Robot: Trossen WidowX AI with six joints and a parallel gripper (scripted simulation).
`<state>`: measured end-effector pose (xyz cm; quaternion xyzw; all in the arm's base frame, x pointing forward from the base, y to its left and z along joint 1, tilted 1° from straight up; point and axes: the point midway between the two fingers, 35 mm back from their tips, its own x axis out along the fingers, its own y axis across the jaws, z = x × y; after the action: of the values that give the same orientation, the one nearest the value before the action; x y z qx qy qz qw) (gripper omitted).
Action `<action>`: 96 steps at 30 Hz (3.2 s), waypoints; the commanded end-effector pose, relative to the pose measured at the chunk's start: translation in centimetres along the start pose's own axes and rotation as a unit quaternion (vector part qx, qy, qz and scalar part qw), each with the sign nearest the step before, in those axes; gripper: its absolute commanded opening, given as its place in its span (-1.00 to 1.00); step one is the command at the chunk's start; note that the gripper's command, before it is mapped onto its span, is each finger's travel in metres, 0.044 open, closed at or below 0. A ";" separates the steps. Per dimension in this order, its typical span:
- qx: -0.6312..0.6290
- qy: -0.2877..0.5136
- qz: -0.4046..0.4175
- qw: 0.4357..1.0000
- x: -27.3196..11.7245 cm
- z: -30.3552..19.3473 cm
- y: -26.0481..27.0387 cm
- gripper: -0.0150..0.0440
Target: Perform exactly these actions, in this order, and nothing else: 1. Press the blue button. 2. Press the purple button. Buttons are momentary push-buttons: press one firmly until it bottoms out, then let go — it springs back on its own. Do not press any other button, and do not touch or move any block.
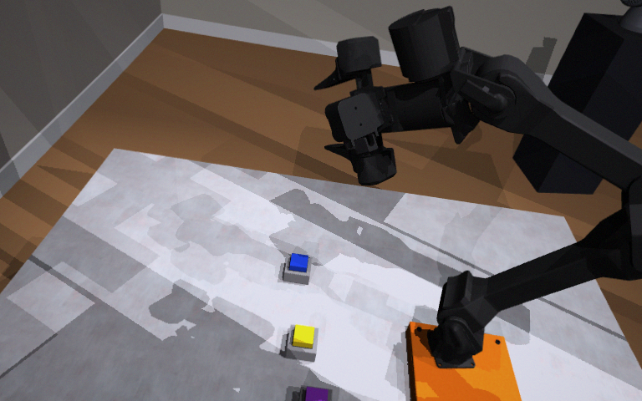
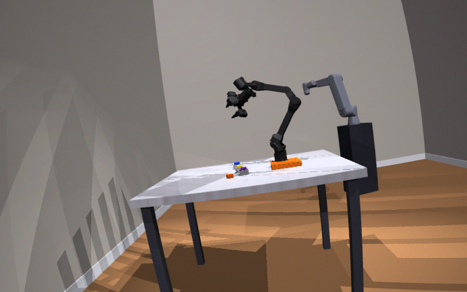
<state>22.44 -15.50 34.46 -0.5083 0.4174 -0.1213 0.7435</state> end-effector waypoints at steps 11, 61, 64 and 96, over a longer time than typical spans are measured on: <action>0.327 0.241 0.393 0.825 13.2 -3.2 14.6 0.86; 0.349 0.268 0.413 0.798 18.2 -4.8 23.2 -0.42; 0.349 0.268 0.413 0.798 18.5 -4.8 23.7 -0.42; 0.349 0.268 0.413 0.798 16.7 -4.4 20.8 -0.42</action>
<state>24.38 -19.02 7.03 0.0574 0.7031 -0.0693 0.7053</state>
